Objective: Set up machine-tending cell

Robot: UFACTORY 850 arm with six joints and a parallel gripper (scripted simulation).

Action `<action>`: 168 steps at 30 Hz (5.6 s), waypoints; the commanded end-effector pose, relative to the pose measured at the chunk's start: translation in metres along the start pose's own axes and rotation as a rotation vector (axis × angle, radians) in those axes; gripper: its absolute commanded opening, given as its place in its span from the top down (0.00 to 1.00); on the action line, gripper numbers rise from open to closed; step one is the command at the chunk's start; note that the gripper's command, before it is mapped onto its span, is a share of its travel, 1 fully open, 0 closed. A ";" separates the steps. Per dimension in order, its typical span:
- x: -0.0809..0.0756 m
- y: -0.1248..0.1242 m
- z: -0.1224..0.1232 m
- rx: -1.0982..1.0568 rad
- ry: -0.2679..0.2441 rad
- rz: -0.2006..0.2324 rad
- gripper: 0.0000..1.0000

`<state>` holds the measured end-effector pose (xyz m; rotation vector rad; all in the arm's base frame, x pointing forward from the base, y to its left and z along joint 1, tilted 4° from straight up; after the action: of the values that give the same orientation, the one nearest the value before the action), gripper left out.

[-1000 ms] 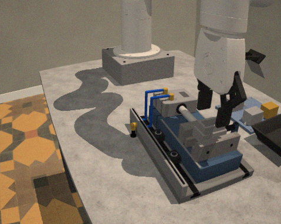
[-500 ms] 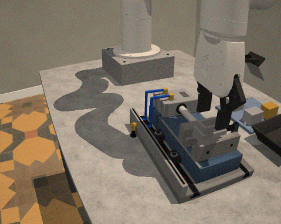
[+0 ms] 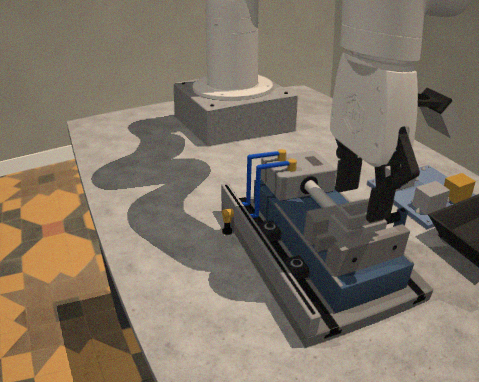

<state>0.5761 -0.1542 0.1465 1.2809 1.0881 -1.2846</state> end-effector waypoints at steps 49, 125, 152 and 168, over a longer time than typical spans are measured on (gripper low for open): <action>0.004 0.002 0.000 0.000 0.000 0.002 0.31; 0.014 0.002 0.000 0.000 0.000 0.002 1.00; 0.012 0.002 0.000 0.000 0.000 0.002 1.00; -0.006 0.002 0.000 0.000 0.000 0.002 1.00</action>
<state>0.5769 -0.1544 0.1456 1.2809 1.0881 -1.2847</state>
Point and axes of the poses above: the point where the finger pads meet when closed, its own x axis out along the fingers, its own y axis across the jaws, z = x × y, the point moved 7 cm from there along -x, back along the fingers, and after that the axes turned 4 degrees about -x, right-handed, at the moved point
